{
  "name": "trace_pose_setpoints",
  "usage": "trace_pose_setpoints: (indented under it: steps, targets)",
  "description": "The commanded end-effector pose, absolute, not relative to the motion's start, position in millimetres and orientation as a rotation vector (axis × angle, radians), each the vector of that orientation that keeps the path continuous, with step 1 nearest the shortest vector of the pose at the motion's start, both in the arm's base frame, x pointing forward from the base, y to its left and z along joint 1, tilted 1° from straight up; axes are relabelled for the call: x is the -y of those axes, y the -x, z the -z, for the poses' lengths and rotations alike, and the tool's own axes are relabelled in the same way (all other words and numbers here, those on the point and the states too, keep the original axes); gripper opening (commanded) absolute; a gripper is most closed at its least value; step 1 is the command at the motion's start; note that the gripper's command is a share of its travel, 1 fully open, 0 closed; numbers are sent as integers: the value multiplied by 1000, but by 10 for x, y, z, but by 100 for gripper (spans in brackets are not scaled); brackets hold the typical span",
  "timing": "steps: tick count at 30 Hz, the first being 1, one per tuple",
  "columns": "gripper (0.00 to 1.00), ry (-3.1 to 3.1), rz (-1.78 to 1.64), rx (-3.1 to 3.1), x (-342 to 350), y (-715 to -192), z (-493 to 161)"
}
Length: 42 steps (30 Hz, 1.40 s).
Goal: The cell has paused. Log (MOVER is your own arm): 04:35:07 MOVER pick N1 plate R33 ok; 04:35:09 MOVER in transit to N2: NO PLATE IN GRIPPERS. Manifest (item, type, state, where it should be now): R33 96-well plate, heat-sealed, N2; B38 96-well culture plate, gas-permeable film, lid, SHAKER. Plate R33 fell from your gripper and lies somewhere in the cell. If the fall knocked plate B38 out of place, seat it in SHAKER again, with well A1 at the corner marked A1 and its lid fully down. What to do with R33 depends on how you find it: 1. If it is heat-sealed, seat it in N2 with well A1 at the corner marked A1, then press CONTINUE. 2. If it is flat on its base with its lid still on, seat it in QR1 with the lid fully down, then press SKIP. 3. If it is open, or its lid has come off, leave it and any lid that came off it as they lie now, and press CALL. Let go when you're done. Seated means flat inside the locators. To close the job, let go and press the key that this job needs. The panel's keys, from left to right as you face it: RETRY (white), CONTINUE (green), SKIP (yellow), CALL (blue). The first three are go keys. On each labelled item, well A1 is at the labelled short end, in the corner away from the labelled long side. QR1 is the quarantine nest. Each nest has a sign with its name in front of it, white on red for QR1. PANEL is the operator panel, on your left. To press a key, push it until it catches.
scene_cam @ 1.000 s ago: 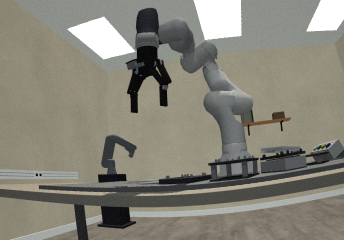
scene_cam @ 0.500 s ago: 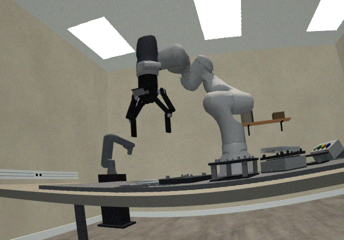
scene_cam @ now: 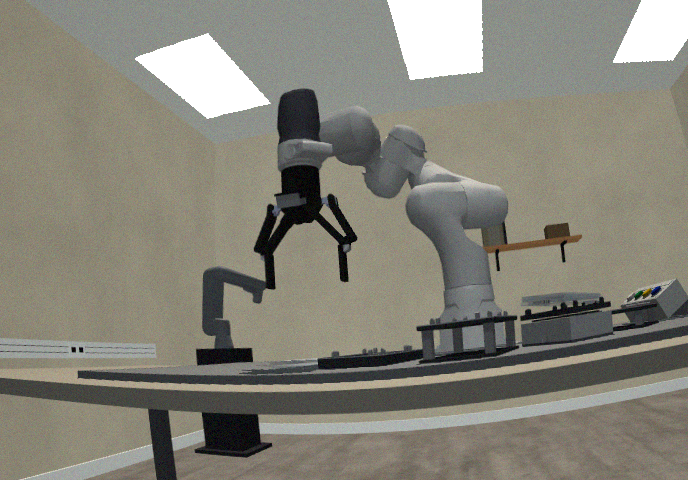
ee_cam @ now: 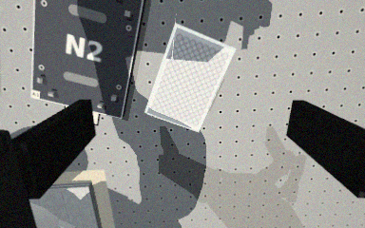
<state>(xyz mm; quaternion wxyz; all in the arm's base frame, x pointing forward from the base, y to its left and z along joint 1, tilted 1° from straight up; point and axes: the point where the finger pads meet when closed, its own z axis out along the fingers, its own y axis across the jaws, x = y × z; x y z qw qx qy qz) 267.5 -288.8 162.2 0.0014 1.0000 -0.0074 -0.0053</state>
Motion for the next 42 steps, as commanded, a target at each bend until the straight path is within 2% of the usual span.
trace_pose_setpoints:
  steps: [1,2,3,42]
  targets:
    - [100,-3134,23,-69,2901,-2640,-1603]
    - [100,-3134,23,-69,2901,-2640,-1603]
    - [10,-3134,23,-69,2901,-2640,-1603]
    - [10,-3134,23,-73,2883,-2658,-1604]
